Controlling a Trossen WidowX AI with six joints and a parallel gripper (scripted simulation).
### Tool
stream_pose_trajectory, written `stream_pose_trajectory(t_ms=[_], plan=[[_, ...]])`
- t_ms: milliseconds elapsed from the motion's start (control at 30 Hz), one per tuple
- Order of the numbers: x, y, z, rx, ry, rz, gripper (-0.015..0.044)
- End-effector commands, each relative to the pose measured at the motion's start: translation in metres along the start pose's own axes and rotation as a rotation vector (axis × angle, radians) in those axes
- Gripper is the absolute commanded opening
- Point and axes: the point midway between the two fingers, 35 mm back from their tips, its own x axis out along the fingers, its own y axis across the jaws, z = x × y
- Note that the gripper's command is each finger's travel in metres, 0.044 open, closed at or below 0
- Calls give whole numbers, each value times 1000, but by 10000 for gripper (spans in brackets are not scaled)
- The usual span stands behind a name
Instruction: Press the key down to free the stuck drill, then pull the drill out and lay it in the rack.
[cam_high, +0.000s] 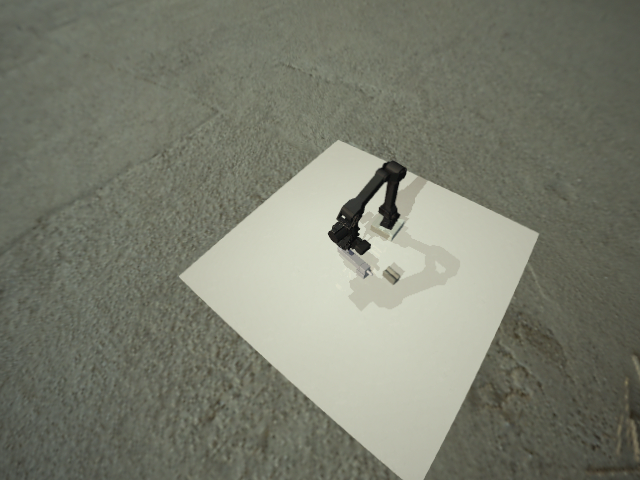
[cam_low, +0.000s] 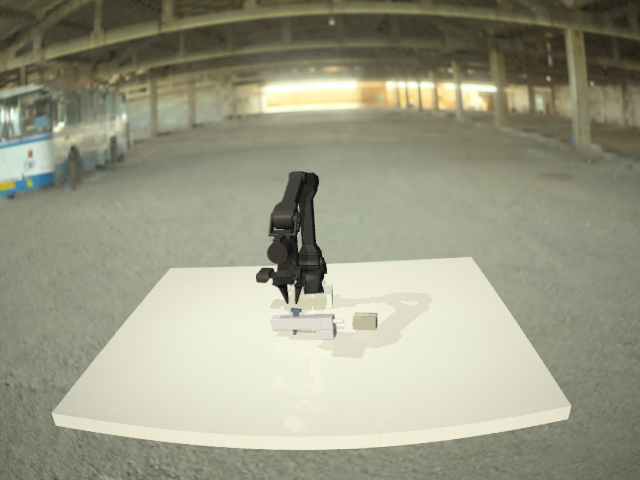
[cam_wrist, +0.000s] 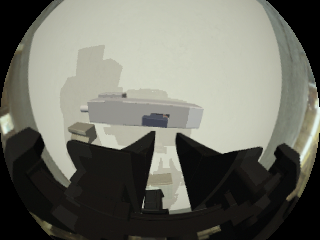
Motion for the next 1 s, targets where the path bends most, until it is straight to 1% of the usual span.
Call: stream_pose_trajectory(t_ms=[0, 67, 200, 267, 300, 467, 700, 767, 967], plan=[[-45, -1, 9, 4, -32, 3, 210], [-63, -1, 8, 4, -32, 3, 263], [-65, -1, 7, 4, -32, 3, 368], [-51, 8, 10, -91, -38, 0, 420], [-45, 19, 14, -208, -38, -1, 440], [-8, 95, 23, -925, -39, -4, 440], [25, 160, 10, -1527, -40, -8, 440], [28, 164, 9, -1567, -40, -8, 440], [28, 164, 9, -1567, -40, -8, 440]])
